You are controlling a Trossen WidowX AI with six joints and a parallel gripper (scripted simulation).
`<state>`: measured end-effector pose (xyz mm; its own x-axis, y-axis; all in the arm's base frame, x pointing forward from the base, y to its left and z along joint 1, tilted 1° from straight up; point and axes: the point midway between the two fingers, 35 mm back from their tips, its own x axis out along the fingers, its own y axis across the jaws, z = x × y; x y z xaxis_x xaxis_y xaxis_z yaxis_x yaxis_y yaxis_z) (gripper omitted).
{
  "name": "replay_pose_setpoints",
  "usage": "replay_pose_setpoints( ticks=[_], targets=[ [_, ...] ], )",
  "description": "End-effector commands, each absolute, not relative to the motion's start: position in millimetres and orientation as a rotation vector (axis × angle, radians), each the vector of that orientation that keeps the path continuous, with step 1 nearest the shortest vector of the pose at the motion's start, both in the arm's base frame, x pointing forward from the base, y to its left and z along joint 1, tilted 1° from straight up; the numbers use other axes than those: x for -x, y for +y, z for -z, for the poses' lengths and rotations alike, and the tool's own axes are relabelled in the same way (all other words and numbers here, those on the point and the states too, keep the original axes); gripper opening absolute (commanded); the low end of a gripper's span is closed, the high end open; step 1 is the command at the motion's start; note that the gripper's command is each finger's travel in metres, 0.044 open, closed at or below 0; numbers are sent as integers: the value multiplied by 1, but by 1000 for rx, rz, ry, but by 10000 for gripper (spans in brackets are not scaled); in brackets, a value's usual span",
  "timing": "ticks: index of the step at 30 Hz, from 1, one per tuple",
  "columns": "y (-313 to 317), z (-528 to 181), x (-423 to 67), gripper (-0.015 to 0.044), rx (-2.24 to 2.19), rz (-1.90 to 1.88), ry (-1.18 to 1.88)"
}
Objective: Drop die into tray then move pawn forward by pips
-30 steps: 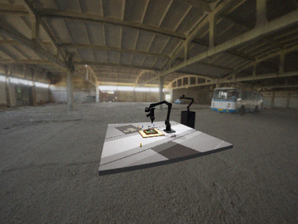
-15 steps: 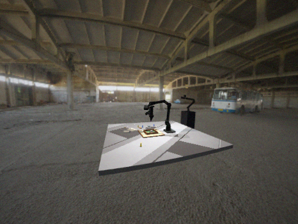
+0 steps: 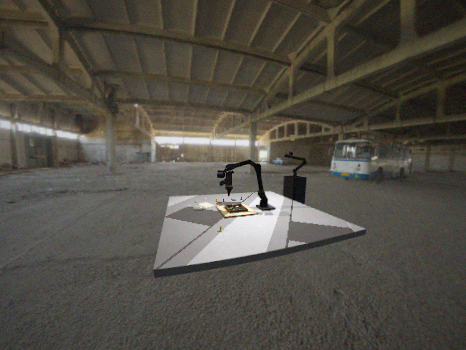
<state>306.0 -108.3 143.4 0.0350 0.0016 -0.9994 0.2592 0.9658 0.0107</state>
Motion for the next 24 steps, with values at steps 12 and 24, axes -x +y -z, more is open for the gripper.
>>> replay_pose_setpoints(
  ticks=[12,24],
  targets=[
    [-73,-104,-383,0,-214,198,1520],
    [-71,-78,-387,0,-214,198,1519]
  ],
)
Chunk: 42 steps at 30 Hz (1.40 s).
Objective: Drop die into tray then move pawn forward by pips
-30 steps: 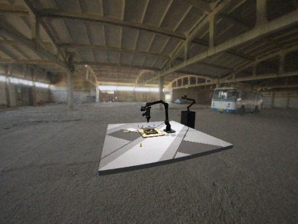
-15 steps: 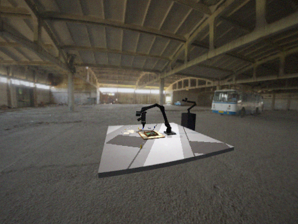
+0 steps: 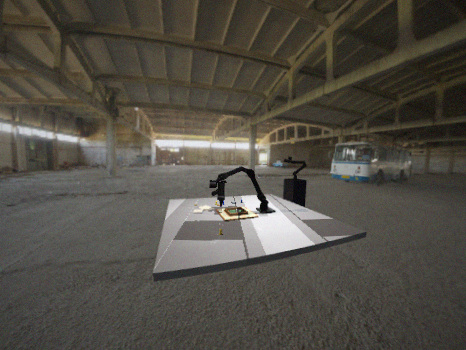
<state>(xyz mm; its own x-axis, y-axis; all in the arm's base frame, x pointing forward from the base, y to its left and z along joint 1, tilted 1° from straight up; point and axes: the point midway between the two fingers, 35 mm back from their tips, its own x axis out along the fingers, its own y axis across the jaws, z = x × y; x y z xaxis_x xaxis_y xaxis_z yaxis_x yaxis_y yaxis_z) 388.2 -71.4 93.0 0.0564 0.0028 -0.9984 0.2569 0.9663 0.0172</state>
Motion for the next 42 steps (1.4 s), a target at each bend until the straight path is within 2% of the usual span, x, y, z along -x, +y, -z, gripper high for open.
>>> replay_pose_setpoints(
  ticks=[1,20,30,34,37,42],
  targets=[
    [-70,-74,-387,0,-214,198,1519],
    [-70,-50,-388,0,-214,197,1520],
    [-71,-58,-389,262,-211,195,1515],
    [-71,-102,-387,368,-214,197,1519],
    [-71,-105,-387,440,-214,198,1519],
    [-64,-118,-371,440,-198,182,1522]
  ],
)
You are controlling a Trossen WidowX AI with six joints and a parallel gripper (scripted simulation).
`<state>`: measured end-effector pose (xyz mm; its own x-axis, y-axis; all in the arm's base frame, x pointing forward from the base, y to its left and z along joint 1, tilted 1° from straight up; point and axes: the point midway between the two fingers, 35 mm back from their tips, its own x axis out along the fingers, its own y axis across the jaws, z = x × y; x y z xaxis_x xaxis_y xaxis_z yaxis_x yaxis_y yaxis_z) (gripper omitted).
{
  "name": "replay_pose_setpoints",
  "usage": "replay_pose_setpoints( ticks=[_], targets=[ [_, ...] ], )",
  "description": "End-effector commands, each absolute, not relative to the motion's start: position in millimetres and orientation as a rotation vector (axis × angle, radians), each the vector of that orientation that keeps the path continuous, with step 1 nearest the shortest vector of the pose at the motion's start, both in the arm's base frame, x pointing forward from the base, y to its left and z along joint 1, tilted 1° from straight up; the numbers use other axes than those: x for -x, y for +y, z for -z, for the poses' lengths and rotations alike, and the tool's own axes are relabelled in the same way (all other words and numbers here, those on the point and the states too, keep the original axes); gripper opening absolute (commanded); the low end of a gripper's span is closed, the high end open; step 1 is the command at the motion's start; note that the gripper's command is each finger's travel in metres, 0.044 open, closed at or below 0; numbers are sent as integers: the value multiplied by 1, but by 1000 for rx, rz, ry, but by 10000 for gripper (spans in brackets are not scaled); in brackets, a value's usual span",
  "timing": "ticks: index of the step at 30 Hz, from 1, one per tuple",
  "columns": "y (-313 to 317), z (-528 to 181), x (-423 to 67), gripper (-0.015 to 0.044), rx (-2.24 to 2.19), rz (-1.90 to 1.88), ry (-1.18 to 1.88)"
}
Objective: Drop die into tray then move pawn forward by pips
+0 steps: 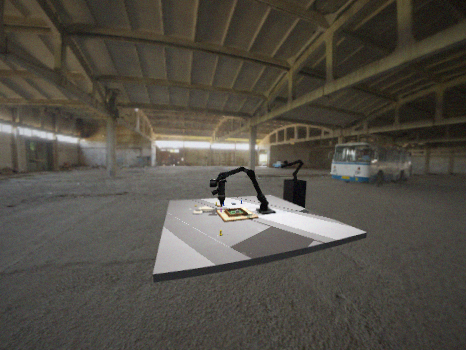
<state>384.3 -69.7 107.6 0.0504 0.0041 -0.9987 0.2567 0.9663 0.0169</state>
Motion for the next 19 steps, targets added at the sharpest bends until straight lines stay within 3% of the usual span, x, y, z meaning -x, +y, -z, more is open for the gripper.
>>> replay_pose_setpoints(
  ticks=[1,12,13,19],
  targets=[
    [-59,-126,-359,440,-187,171,1524],
    [-19,-176,-223,440,-67,50,1542],
    [-27,-173,-261,440,-101,84,1526],
    [-27,-173,-261,440,-101,84,1526]
  ],
)
